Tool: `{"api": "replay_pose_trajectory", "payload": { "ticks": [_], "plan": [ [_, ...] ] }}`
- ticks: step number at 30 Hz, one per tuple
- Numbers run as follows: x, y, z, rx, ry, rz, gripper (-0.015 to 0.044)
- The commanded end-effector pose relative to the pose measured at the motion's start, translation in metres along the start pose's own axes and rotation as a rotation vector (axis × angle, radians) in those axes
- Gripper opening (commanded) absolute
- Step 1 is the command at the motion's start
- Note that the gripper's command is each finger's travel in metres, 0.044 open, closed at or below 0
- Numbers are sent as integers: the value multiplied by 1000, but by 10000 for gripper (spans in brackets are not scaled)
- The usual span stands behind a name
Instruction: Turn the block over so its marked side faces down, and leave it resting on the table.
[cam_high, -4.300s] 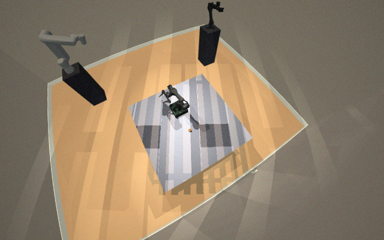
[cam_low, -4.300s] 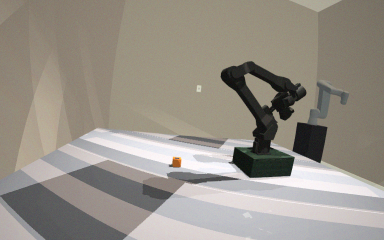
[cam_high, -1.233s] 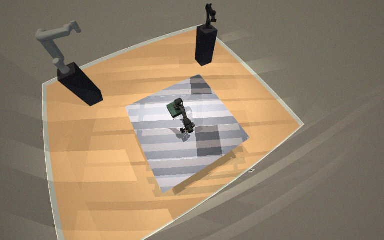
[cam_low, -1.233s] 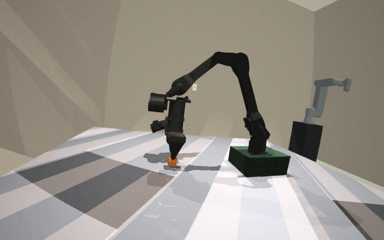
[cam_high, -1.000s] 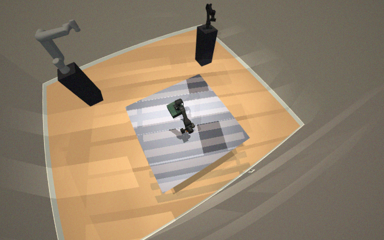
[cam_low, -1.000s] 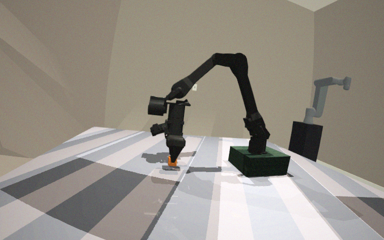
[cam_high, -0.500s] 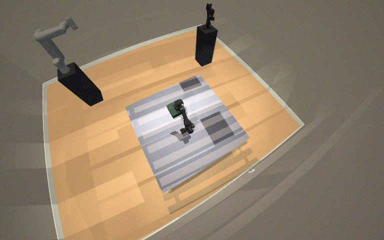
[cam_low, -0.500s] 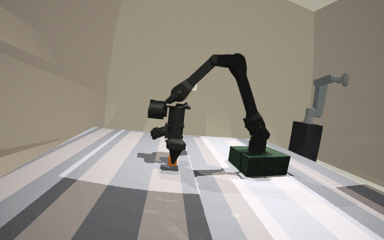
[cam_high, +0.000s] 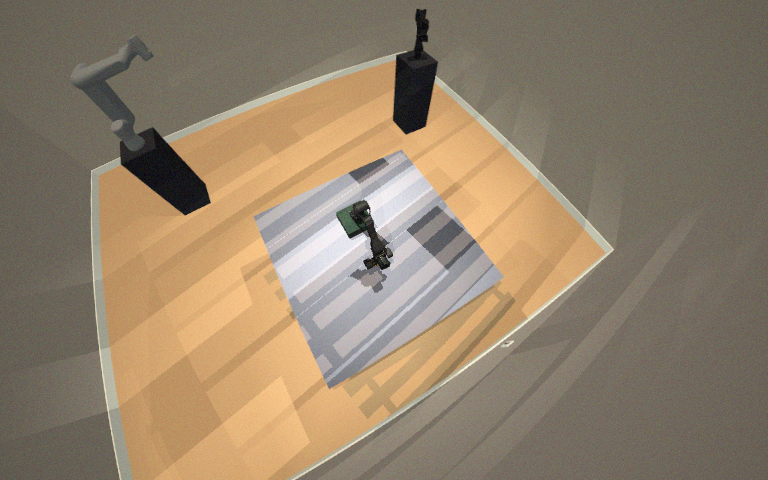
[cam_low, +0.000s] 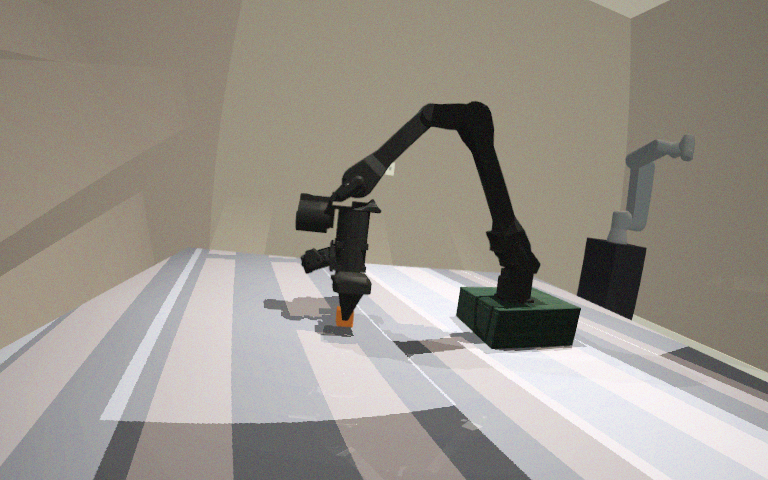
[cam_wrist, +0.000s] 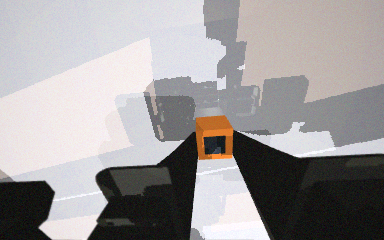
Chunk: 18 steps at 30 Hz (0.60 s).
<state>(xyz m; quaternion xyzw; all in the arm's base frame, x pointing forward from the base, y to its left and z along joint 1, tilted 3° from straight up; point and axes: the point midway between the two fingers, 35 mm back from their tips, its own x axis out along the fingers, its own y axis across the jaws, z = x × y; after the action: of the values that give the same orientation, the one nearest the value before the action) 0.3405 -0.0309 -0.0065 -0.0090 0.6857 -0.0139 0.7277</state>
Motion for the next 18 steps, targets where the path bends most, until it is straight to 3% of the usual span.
{"api": "replay_pose_trajectory", "payload": {
  "ticks": [1,4,8,18],
  "plan": [
    [1,-1,0,-4,0,-4,51],
    [-4,-1,0,-4,0,-4,0],
    [-28,-1,0,-4,0,-4,0],
    [-24,-1,2,-2,-89,-2,0]
  ]
}}
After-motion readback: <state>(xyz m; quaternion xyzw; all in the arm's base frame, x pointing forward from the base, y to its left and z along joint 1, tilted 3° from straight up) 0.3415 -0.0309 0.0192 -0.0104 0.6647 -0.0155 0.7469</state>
